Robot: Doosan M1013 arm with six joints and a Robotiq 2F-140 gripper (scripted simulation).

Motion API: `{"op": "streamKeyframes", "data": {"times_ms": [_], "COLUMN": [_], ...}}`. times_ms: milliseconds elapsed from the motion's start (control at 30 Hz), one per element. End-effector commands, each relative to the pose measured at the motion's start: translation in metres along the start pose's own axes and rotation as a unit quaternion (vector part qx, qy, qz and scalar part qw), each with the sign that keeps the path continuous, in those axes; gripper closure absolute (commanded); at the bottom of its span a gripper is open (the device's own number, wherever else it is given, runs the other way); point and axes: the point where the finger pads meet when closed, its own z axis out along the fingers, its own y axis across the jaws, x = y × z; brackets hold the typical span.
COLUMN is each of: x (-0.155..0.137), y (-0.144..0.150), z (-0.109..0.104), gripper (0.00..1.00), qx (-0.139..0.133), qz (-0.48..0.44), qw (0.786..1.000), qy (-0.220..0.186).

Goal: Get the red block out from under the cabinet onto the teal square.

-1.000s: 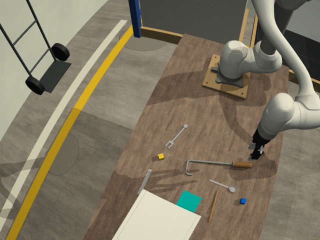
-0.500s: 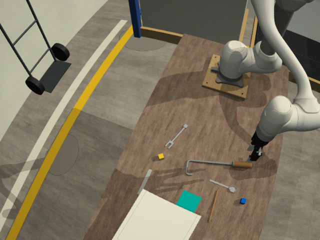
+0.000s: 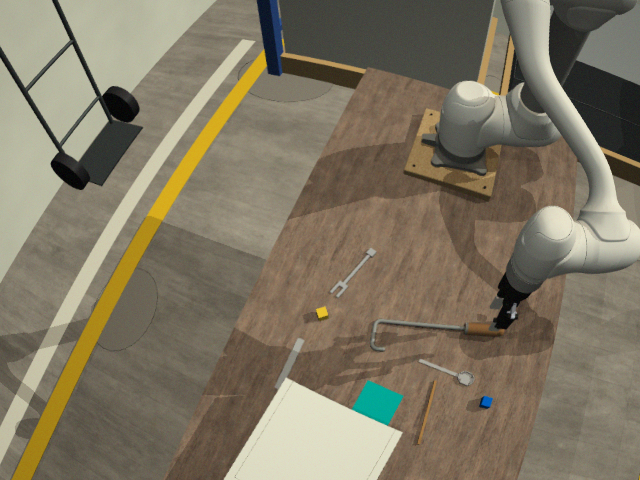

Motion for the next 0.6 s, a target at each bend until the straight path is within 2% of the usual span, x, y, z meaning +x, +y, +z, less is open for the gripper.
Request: {"op": "streamKeyframes", "data": {"times_ms": [0,233,567], "x": [0.003,0.003,0.003], "y": [0.0,0.0,0.0], "z": [0.016,0.034,0.045], "gripper": [0.65,0.65,0.65], "qx": [-0.002,-0.002,-0.002], "qz": [0.001,0.001,0.001], "qw": [1.0,1.0,1.0], "qy": [0.001,0.001,0.001]}}
